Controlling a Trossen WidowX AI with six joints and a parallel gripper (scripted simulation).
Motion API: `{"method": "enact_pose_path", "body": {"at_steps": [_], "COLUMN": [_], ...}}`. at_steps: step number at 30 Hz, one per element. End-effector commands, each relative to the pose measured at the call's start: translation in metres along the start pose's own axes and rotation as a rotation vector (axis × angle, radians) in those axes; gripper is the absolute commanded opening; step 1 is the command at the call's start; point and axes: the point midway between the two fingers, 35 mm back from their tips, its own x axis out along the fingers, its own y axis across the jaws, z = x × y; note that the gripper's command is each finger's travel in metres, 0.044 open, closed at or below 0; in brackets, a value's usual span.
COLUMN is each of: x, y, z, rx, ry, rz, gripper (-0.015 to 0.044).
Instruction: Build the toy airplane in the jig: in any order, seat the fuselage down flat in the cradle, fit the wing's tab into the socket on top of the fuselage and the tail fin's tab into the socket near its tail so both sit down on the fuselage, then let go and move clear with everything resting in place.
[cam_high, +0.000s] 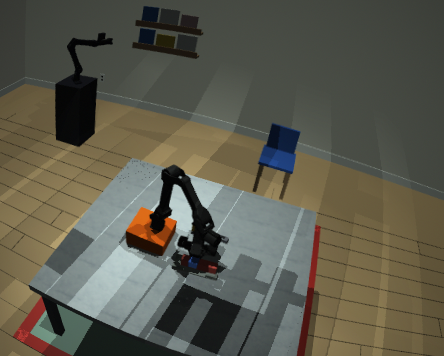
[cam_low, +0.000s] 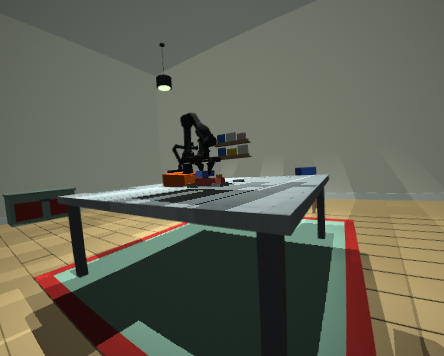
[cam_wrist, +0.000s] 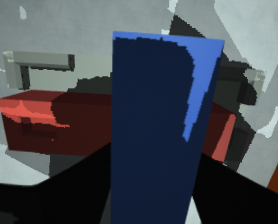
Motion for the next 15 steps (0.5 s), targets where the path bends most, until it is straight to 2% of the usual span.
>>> {"method": "enact_pose_path", "body": {"at_steps": [1,14,15], "x": [-0.0003,-0.0003,-0.0003], "y": [0.0001,0.0001,0.0001], "z": [0.0000,0.0000,0.0000], "rx": [0.000,0.000,0.000], "ry": [0.000,0.000,0.000], "rz": [0.000,0.000,0.000], "gripper": [0.0091,0.0432,0.0440]}}
